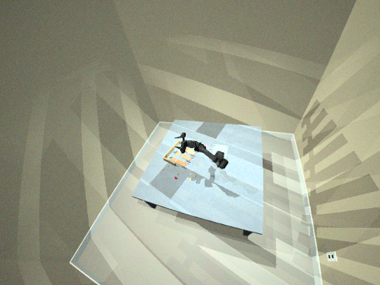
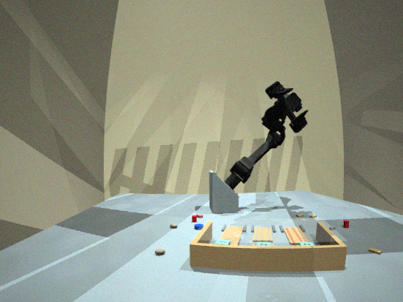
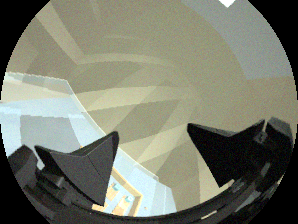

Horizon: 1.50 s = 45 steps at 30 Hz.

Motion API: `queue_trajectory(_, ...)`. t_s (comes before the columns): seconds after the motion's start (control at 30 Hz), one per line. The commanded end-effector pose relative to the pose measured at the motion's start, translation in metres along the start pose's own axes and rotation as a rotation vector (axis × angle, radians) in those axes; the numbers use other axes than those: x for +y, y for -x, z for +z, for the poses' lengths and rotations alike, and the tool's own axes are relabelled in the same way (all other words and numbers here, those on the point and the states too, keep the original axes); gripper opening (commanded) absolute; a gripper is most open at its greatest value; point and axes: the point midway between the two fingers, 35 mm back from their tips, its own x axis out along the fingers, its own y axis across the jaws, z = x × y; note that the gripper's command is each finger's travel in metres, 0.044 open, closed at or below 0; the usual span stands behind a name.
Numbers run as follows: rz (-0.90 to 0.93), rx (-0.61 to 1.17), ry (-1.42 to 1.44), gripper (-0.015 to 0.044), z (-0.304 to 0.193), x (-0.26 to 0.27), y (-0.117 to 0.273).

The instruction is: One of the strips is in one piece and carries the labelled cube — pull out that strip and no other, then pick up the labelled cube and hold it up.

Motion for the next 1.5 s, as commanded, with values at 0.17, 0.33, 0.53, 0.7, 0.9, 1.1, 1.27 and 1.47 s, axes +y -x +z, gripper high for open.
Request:
queue_trajectory(0.17,0.16,0.352,-0.453,0.04,-0.138,0.028,0.038)
queue_trajectory(0.33,0.224,0.55,-0.825,0.04,-0.203,0.06,0.085)
queue_trajectory(0.53,0.238,0.604,-0.949,0.04,-0.218,0.071,0.101)
queue_trajectory(0.7,0.238,0.604,-0.949,0.04,-0.218,0.071,0.101)
queue_trajectory(0.9,0.238,0.604,-0.949,0.04,-0.218,0.071,0.101)
queue_trajectory(1.1,0.238,0.604,-0.949,0.04,-0.218,0.071,0.101)
queue_trajectory(1.27,0.237,0.767,-0.997,0.0269,-0.24,0.071,0.082)
queue_trajectory(1.47,0.264,1.076,-1.044,0.0111,-0.279,0.082,0.062)
